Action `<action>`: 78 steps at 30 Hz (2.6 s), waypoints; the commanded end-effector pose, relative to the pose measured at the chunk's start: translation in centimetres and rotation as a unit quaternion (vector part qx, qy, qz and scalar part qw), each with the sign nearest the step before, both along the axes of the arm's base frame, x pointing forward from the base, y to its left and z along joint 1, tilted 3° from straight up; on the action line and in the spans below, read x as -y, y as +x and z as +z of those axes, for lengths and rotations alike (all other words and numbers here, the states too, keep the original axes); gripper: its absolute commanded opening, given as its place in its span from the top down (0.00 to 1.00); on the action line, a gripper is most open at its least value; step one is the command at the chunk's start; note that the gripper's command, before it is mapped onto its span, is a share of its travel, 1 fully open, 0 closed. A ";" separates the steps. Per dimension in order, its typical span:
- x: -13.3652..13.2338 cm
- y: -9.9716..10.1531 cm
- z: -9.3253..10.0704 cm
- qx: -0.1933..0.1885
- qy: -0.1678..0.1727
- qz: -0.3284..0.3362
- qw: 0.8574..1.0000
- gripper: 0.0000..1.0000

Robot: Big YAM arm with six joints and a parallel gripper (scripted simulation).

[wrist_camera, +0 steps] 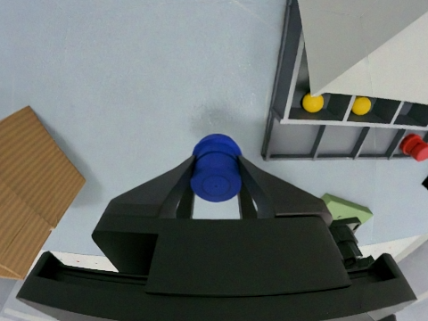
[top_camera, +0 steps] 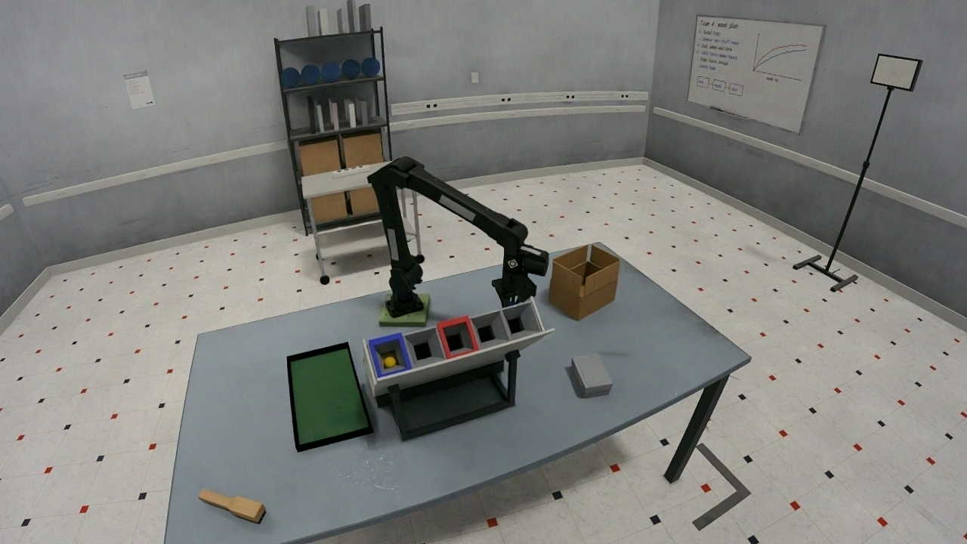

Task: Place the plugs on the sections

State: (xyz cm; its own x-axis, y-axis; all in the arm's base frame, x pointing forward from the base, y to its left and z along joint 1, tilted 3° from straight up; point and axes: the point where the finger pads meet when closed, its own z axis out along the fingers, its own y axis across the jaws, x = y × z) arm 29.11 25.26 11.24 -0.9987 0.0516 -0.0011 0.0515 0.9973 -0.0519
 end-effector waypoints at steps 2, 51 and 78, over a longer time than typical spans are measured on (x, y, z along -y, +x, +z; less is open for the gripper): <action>-1.8 1.5 1.9 0.015 0.013 -0.001 1.000 1.00; 24.6 -6.0 2.3 0.018 0.012 -0.028 0.999 1.00; 26.4 -6.1 -2.2 0.028 0.016 -0.001 0.999 1.00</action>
